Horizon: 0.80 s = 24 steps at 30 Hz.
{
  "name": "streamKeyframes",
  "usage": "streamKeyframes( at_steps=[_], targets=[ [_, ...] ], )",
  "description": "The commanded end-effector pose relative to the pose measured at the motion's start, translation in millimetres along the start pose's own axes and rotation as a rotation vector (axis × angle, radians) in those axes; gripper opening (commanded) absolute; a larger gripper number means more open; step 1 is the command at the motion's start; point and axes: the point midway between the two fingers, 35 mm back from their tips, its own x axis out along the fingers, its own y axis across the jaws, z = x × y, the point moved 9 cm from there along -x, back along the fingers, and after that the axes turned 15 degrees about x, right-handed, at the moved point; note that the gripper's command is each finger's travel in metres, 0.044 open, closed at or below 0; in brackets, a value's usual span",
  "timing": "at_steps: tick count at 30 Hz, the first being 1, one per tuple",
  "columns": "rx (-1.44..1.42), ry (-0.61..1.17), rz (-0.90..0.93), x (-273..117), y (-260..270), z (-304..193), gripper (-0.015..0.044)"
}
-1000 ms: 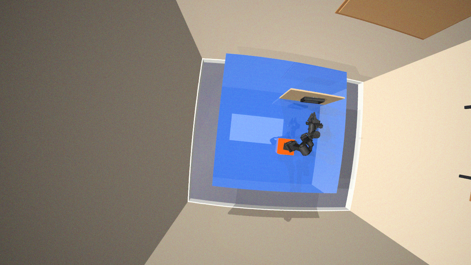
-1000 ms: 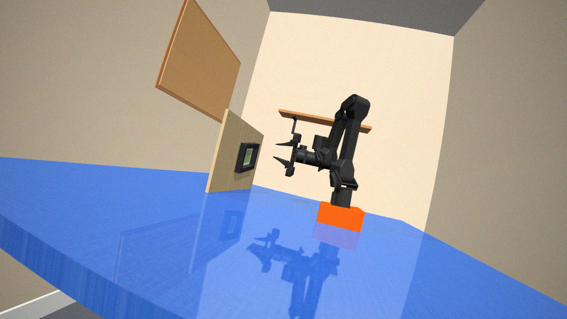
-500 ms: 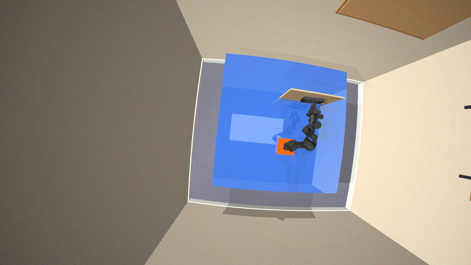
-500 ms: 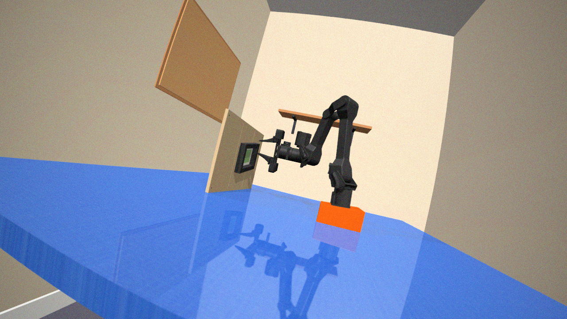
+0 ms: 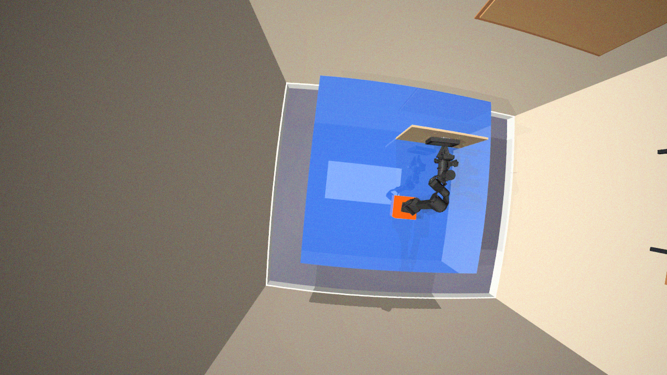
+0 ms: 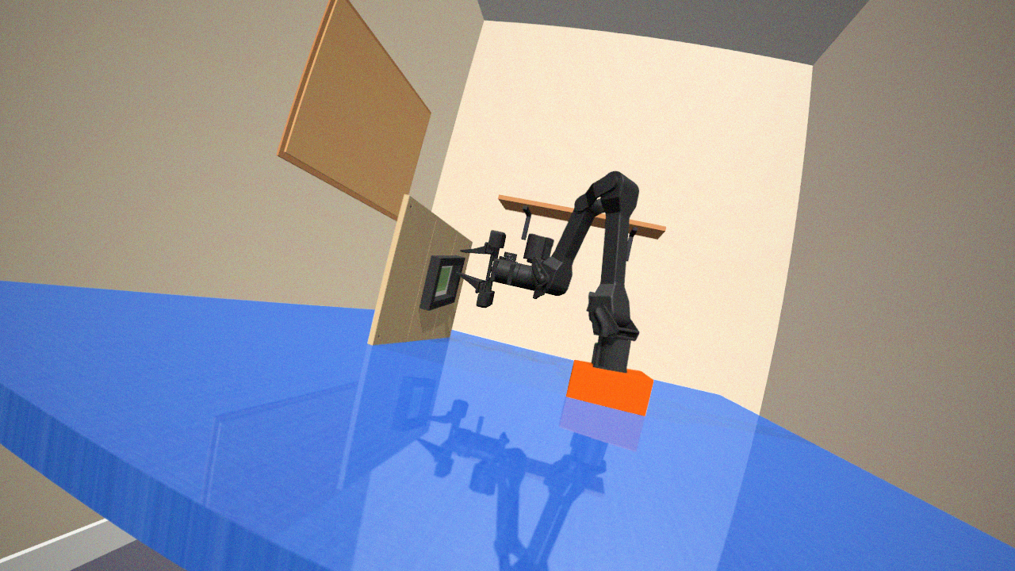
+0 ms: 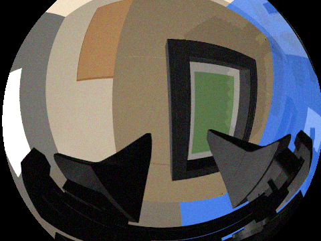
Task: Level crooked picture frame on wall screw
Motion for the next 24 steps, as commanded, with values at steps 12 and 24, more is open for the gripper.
streamKeyframes(
  at_steps=[12,24],
  targets=[
    [-0.001,-0.003,-0.001,24.2,-0.5,0.3,0.0260],
    [-0.001,-0.003,-0.001,31.5,-0.6,-0.2,0.0260]
  ],
)
